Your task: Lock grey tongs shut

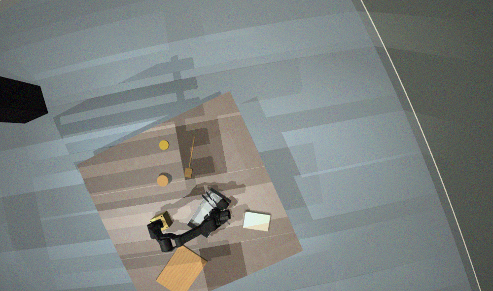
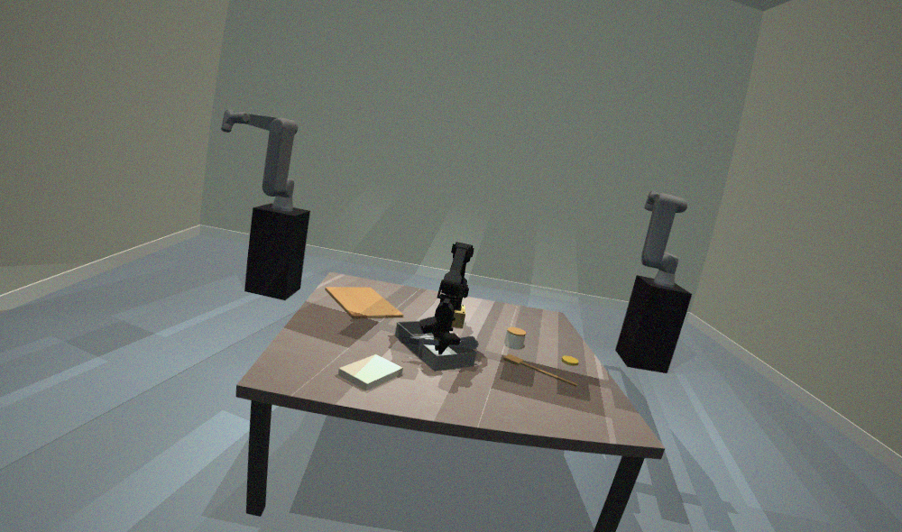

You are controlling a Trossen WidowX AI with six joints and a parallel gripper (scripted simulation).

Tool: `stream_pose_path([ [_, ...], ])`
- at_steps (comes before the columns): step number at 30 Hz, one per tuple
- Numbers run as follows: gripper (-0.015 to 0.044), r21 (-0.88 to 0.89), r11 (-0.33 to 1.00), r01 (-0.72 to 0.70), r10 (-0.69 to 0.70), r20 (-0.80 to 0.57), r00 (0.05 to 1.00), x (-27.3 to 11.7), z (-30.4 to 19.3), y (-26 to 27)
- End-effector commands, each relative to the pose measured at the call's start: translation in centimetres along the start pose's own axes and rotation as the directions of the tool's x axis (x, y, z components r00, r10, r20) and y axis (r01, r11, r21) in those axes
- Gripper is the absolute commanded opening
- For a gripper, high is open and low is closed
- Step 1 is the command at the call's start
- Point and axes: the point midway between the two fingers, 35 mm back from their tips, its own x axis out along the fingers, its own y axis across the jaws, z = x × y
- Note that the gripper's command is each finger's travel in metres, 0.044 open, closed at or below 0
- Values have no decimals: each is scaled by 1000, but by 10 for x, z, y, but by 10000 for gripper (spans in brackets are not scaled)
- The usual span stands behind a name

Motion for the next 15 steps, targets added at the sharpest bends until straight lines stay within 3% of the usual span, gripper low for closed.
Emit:
stream_pose_path([
  [1, 121, 0, 1000, 1, -1, -1, 1000, 0, 0, 0],
  [15, 28, 0, 1000, 1, -1, -1, 1000, 0, 0, 0],
])
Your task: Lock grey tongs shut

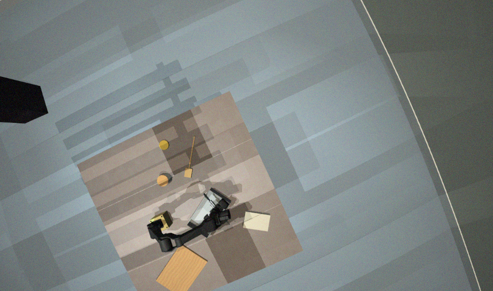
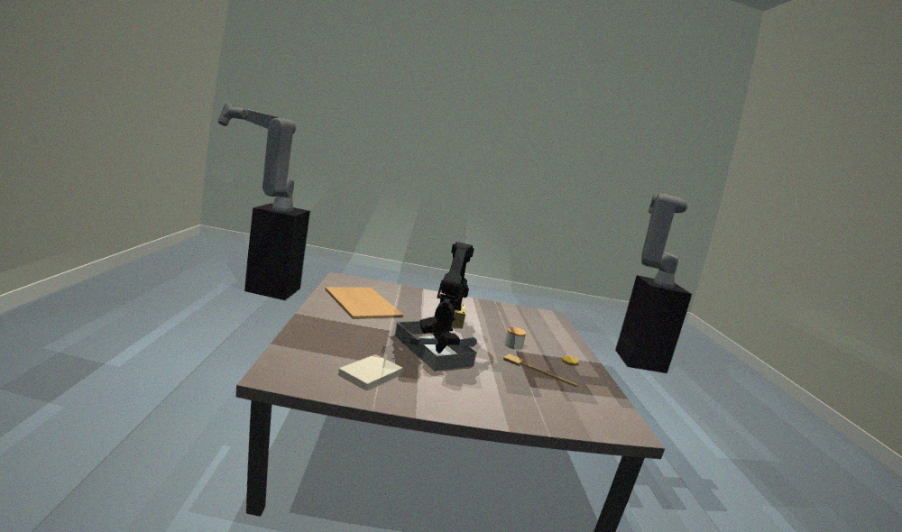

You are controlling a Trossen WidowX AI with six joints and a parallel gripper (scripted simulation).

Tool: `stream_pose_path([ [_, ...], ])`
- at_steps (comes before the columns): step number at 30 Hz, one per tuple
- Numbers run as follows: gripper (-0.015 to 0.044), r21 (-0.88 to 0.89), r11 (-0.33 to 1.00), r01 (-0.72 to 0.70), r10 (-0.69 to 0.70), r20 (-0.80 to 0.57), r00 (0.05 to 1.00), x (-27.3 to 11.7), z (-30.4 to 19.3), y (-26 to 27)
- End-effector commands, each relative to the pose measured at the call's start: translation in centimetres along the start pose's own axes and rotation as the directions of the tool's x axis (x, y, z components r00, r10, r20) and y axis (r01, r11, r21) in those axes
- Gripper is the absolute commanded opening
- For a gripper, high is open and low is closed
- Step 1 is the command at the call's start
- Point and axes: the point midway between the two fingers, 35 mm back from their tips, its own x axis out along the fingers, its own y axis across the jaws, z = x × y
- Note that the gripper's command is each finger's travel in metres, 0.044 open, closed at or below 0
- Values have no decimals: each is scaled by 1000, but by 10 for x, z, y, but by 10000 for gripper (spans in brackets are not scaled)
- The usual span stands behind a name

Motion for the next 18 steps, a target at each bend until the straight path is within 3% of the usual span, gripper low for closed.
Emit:
stream_pose_path([
  [1, 21, -2, 1000, -3, 3, 0, 1000, 0, 0, 1],
  [8, -143, -2, 1000, -3, 3, 1, 1000, -3, 0, 1],
  [12, -150, -3, 1000, -3, 3, 2, 1000, -34, 3, 5],
  [18, -150, -6, 1000, 0, 0, 4, 1000, -117, 0, 2],
])
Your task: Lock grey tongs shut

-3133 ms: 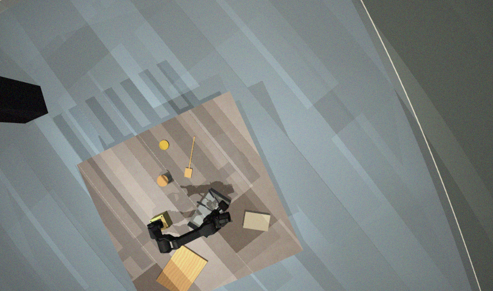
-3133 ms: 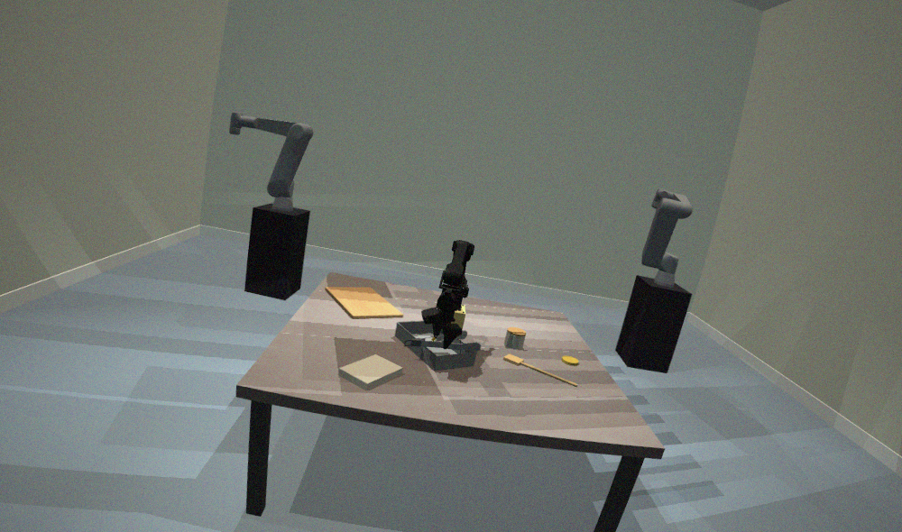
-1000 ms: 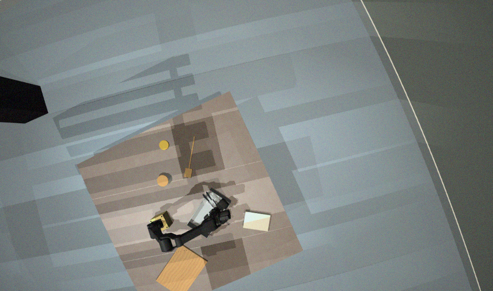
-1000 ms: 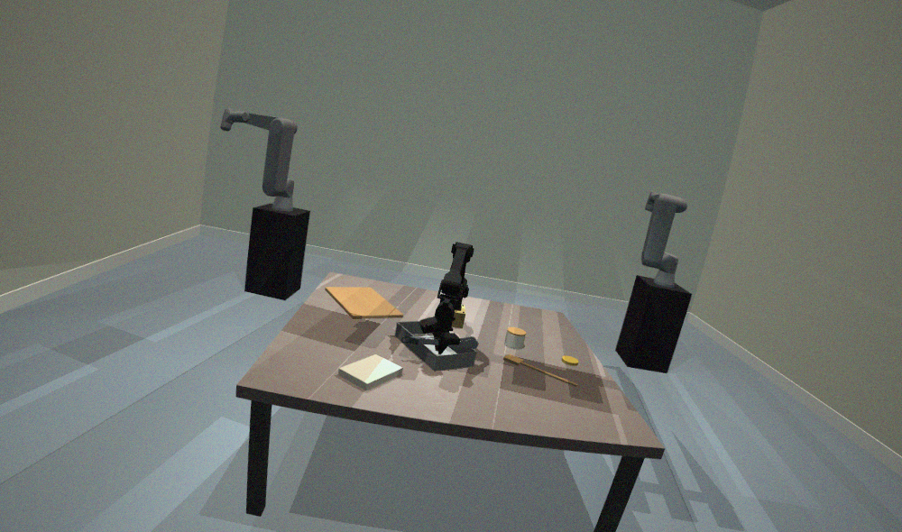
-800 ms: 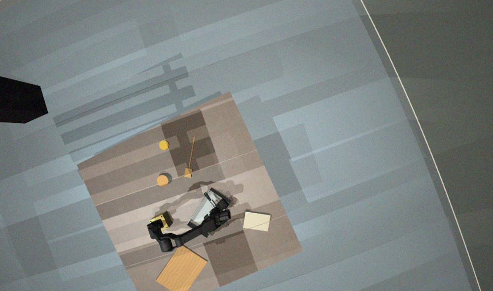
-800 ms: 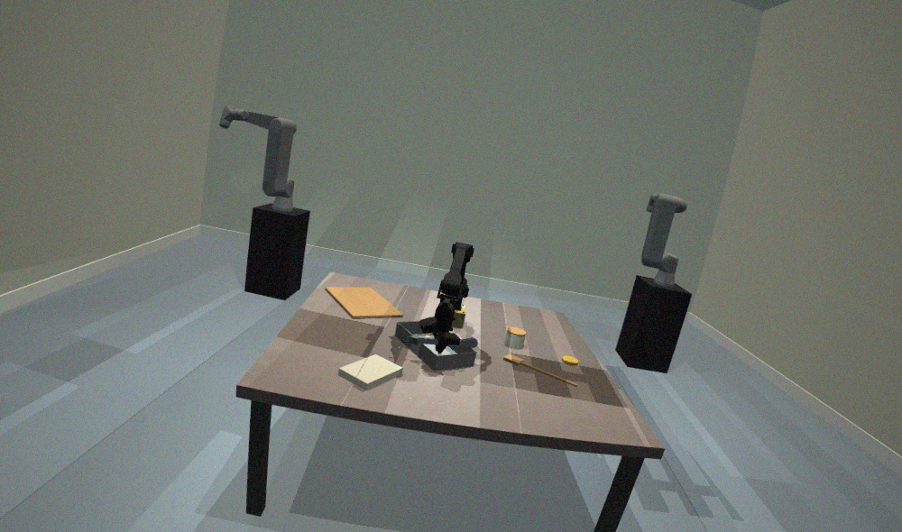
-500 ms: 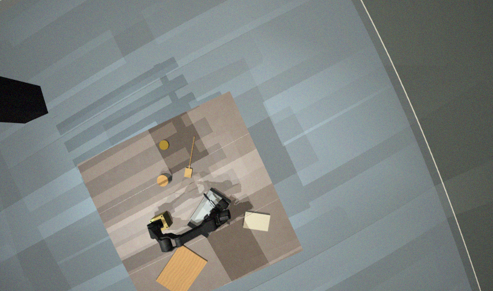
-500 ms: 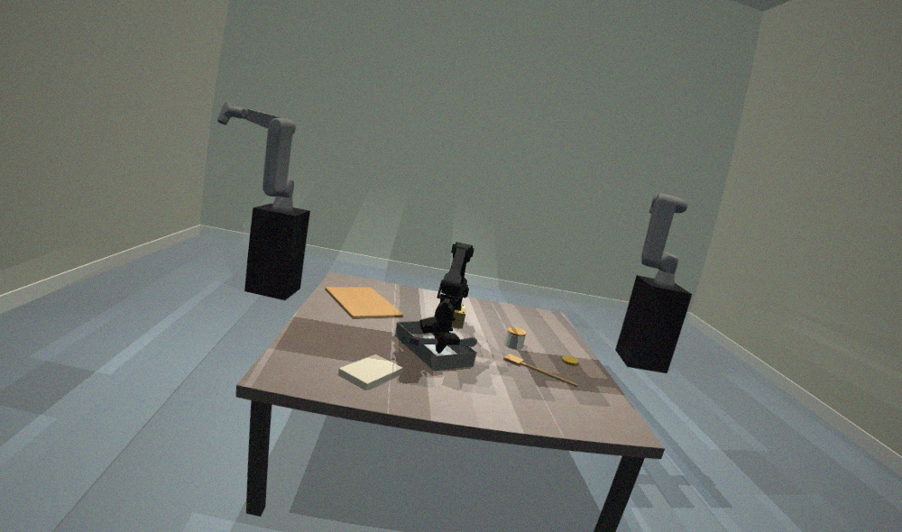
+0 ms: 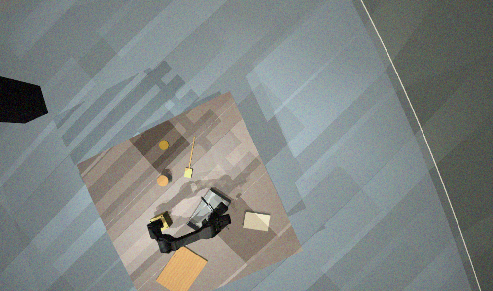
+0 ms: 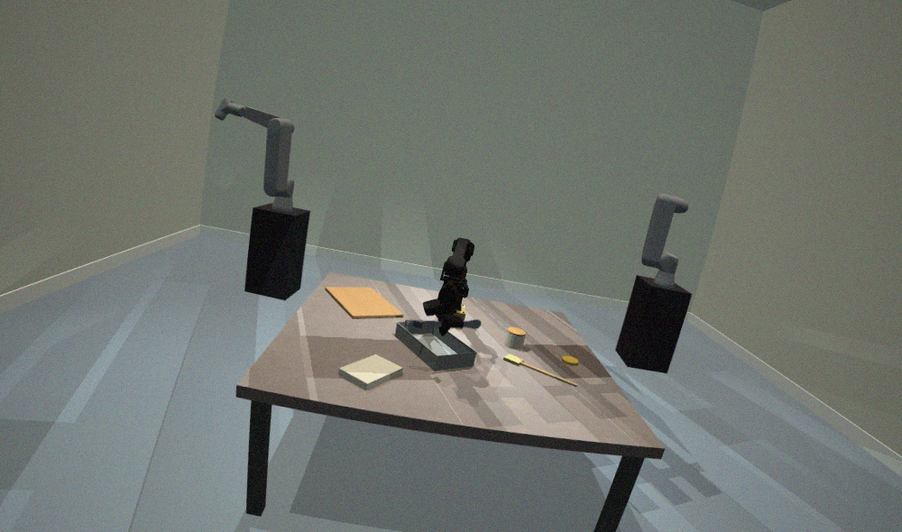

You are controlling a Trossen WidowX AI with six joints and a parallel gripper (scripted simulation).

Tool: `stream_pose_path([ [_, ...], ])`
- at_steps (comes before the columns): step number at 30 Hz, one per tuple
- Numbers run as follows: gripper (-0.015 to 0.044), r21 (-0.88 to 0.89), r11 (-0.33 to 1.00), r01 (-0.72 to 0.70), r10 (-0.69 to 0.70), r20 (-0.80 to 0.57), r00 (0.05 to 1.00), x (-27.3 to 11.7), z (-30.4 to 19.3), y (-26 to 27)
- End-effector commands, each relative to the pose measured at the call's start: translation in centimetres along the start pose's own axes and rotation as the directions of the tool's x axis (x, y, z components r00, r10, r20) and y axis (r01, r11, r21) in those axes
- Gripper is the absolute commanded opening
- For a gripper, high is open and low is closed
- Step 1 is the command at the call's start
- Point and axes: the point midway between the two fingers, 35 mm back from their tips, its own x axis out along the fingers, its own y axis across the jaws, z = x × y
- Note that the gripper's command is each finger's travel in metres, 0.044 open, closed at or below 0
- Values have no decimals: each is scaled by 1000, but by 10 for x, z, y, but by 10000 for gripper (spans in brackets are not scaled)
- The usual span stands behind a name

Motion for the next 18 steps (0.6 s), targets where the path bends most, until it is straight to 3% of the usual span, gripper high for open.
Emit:
stream_pose_path([
  [1, -150, -6, 999, -32, 32, 22, 999, -52, -2, -3],
  [18, -150, -41, 999, -27, 28, 18, 999, -51, 13, -13],
])
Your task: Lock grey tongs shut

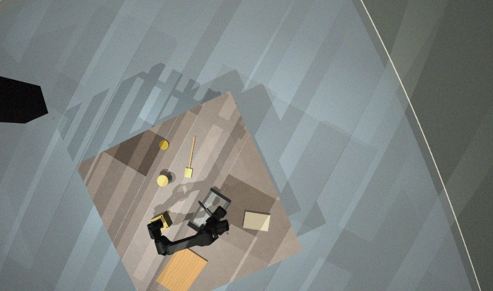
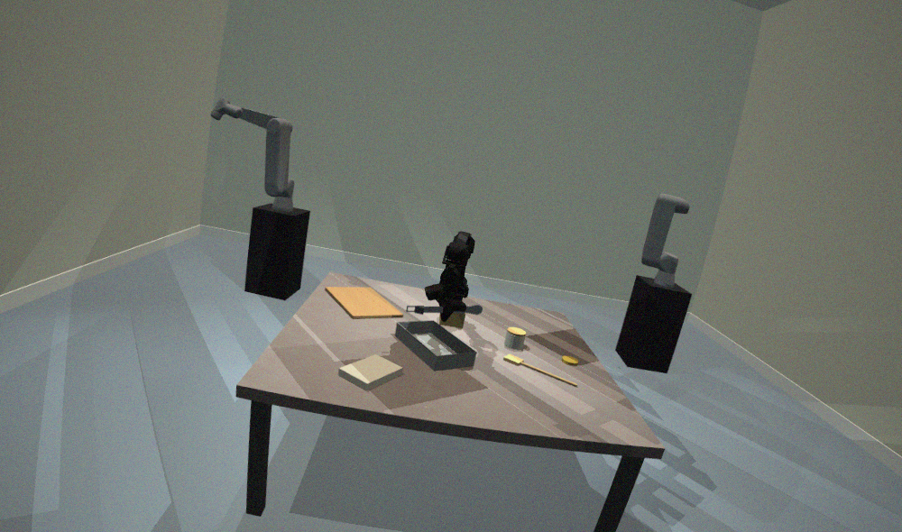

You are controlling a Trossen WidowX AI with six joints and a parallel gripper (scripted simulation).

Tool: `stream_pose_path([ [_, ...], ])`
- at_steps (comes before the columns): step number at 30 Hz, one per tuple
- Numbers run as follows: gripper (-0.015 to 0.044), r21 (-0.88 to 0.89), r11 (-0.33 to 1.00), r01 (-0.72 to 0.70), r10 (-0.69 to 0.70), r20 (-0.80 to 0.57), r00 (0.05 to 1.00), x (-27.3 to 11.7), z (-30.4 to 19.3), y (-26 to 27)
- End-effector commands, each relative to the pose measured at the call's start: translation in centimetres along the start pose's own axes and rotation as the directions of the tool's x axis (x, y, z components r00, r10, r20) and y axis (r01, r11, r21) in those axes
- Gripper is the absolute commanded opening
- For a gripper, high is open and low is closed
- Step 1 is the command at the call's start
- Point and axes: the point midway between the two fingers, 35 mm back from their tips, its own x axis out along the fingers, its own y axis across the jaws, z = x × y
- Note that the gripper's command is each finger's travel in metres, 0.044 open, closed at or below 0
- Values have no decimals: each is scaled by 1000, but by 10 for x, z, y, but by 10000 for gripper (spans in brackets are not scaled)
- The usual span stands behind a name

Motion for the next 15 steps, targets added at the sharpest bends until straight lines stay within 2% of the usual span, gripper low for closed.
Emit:
stream_pose_path([
  [1, -150, -27, 1000, 0, 0, 2, 1000, 0, 16, -11],
  [15, -150, -252, 968, 7, -6, 4, 1000, -1, 90, -81],
])
